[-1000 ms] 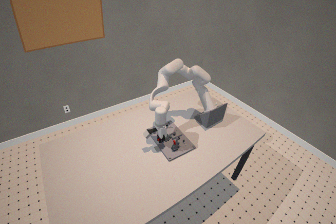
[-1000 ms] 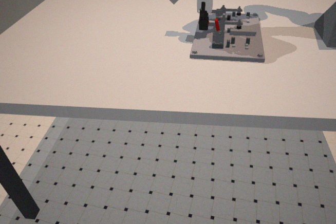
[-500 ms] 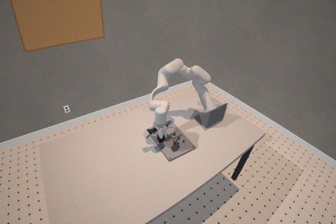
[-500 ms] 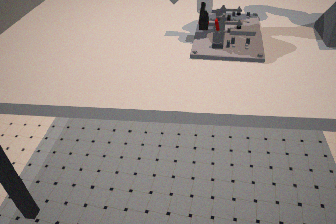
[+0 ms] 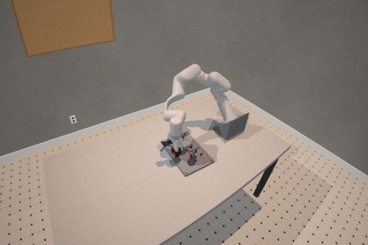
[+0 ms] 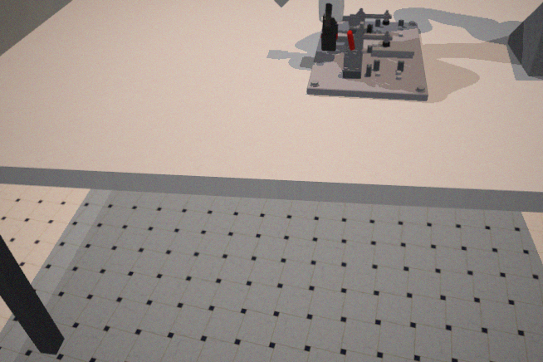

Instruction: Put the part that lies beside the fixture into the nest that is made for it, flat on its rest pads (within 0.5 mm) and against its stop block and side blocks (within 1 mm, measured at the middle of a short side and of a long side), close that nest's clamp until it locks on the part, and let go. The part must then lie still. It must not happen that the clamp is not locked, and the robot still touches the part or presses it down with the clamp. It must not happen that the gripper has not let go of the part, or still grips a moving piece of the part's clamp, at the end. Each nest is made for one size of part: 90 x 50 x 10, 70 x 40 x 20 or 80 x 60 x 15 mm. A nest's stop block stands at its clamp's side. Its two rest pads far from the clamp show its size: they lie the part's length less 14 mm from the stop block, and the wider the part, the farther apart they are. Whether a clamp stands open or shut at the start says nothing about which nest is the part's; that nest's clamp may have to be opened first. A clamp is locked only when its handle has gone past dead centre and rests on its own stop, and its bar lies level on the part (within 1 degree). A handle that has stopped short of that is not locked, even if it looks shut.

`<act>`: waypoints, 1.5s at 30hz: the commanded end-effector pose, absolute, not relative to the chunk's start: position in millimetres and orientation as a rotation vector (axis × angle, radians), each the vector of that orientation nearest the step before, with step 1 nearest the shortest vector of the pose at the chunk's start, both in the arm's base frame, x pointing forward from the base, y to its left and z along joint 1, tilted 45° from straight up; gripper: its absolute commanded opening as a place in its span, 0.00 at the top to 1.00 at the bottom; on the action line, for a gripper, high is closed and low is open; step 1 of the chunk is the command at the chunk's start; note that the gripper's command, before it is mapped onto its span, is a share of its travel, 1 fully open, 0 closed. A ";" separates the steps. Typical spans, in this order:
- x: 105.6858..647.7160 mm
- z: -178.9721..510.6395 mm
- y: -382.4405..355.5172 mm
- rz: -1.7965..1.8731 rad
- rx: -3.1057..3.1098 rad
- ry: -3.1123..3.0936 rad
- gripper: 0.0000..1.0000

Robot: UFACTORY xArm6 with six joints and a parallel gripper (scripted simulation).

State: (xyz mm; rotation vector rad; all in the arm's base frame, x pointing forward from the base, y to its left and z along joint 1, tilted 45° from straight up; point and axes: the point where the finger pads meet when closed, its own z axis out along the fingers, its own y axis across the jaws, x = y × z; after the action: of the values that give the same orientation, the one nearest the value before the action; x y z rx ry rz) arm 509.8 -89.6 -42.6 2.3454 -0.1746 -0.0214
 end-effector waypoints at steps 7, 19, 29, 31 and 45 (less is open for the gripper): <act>511.6 -41.2 -88.5 -0.015 2.347 -0.174 0.53; 511.9 -38.1 -85.3 -0.015 2.347 -0.174 0.53; 513.7 -18.7 -66.0 -0.015 2.347 -0.174 0.53; 514.2 -12.9 -60.1 -0.015 2.347 -0.174 0.53; 515.5 1.1 -46.1 -0.015 2.347 -0.174 0.53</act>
State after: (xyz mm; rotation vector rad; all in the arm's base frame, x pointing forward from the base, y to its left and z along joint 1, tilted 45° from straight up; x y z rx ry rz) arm 514.0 -47.9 -0.8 2.3453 -0.1746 -0.0206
